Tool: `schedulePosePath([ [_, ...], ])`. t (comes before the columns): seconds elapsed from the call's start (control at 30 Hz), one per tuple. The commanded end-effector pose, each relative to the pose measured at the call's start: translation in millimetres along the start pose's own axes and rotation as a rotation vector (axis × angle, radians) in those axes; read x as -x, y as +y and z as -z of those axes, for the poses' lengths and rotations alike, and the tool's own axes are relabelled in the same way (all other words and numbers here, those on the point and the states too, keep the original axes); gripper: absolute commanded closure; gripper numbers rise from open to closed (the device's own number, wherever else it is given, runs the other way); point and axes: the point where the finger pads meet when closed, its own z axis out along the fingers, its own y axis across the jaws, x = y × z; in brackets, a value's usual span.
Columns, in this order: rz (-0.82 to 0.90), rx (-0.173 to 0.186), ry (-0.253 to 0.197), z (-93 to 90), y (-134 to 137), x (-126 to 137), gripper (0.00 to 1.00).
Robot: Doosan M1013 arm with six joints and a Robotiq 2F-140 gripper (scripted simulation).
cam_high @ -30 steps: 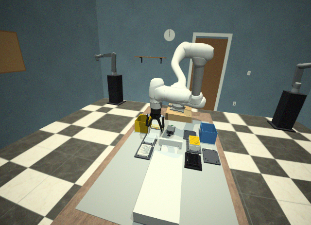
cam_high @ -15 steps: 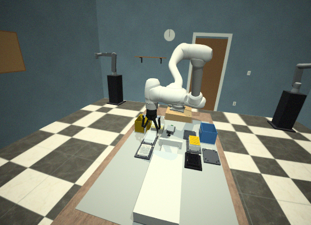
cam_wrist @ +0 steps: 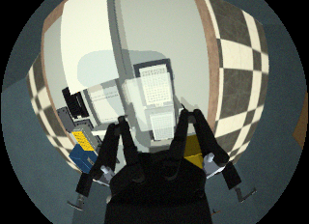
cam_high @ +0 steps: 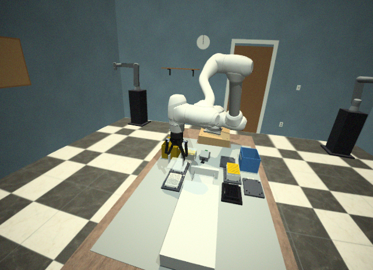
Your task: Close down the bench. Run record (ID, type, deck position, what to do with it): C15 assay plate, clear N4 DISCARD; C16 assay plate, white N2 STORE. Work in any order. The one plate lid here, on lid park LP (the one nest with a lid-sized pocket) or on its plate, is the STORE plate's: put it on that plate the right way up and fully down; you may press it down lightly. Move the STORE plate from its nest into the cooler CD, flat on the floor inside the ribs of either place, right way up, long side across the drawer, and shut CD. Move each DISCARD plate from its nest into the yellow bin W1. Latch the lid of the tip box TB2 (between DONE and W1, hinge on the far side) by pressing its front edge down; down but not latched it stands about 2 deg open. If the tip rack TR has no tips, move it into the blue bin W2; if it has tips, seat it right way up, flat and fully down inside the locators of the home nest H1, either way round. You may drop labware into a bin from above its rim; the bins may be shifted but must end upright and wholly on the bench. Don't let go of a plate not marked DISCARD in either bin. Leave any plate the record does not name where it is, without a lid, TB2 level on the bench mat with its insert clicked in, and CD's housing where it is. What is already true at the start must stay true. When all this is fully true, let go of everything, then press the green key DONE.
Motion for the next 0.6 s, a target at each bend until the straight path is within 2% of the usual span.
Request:
schedulePosePath([
  [0.0, 0.0, 0.0, 0.0, 0.2, 6.3, -6.1, 1.0],
  [0.13, 0.0, 0.0, 0.0, 0.2, 13.9, -13.2, 1.0],
  [0.57, 0.0, 0.0, 0.0, -1.1, 13.4, -12.9, 1.0],
])
